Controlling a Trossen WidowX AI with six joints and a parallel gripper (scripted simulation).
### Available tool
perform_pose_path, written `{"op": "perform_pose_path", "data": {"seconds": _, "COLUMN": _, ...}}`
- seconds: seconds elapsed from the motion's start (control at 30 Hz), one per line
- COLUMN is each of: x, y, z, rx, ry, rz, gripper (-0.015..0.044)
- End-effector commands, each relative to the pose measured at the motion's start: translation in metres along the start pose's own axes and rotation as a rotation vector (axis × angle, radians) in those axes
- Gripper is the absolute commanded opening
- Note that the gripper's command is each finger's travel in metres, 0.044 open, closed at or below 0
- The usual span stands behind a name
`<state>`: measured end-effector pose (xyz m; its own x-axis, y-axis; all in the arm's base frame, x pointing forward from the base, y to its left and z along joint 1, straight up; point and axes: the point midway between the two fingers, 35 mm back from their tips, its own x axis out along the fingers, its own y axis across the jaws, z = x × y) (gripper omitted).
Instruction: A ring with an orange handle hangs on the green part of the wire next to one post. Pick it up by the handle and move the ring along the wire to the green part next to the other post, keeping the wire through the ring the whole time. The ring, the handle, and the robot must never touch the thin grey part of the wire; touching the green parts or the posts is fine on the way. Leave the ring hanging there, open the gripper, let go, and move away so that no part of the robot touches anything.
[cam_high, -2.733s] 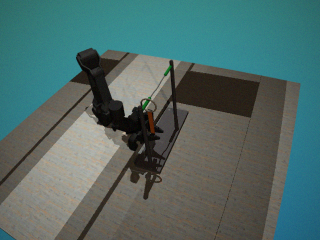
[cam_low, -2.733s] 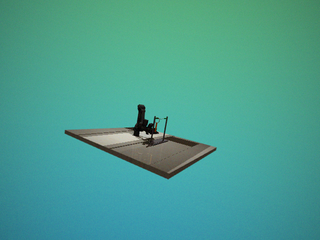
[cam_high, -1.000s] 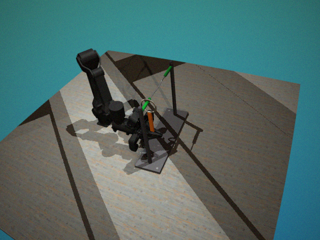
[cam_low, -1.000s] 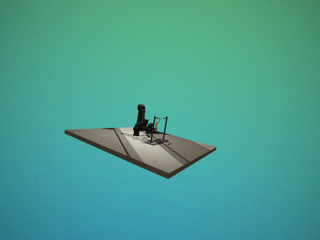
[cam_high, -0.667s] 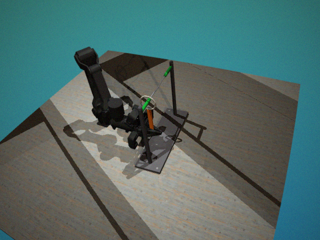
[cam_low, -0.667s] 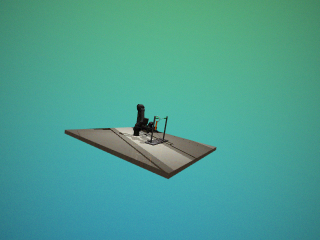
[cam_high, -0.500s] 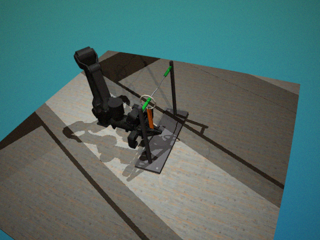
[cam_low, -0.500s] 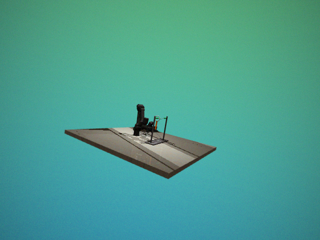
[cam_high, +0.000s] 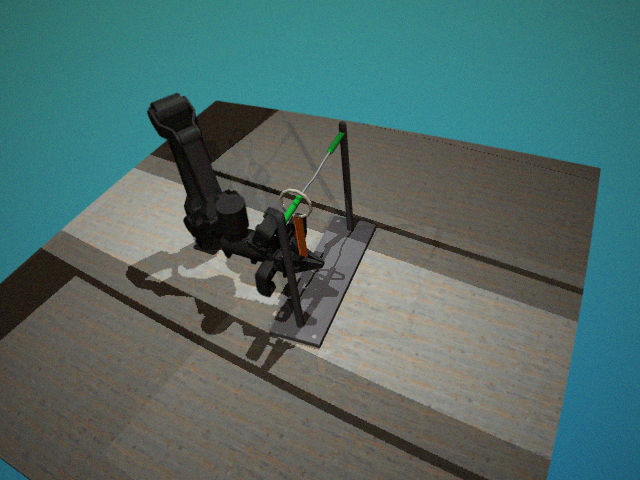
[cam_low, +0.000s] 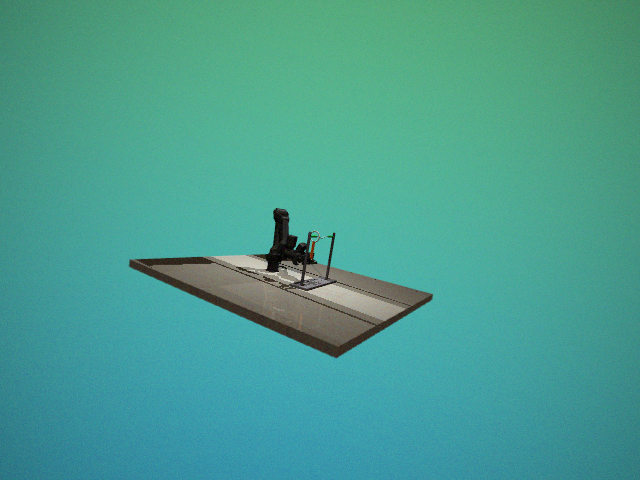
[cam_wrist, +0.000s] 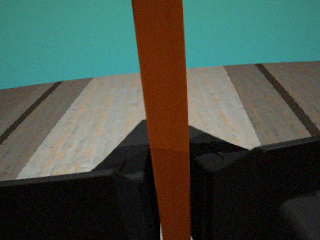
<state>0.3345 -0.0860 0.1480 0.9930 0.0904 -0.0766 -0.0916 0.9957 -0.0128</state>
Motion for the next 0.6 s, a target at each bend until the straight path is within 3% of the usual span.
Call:
{"op": "perform_pose_path", "data": {"seconds": 0.0, "x": 0.000, "y": 0.000, "z": 0.001, "rx": 0.002, "ry": -0.002, "rz": 0.004, "gripper": -0.0150}}
{"op": "perform_pose_path", "data": {"seconds": 0.57, "x": 0.001, "y": 0.012, "z": 0.001, "rx": 0.003, "ry": -0.002, "rz": 0.006, "gripper": -0.0150}}
